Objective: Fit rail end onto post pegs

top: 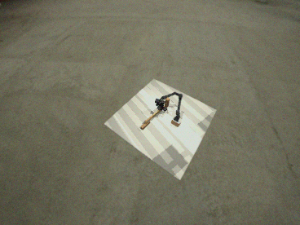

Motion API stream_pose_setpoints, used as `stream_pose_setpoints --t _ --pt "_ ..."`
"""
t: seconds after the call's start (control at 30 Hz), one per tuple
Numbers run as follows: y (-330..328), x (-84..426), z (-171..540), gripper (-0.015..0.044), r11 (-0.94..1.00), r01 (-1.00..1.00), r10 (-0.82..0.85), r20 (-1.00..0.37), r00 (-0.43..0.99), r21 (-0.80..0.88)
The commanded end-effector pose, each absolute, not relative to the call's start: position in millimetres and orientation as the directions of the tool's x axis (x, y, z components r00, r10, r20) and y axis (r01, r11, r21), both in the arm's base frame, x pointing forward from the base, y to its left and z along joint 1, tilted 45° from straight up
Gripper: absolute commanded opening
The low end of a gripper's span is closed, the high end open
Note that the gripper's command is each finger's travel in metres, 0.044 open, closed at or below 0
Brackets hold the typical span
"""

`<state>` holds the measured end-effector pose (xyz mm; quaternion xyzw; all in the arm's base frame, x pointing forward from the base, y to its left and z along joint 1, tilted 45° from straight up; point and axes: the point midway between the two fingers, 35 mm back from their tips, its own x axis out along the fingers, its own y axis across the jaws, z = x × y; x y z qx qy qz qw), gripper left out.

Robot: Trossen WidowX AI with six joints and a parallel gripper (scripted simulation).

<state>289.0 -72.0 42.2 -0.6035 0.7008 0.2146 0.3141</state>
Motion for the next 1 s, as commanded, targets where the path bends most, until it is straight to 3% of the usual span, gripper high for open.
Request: stream_pose_setpoints --t 0.0,0.97 --pt "-66 292 45 0.0 0.172 -0.982 -0.704 -0.707 -0.063 -0.084" --pt "-56 294 55 0.0 0.172 -0.982 -0.704 -0.708 -0.063 -0.084"
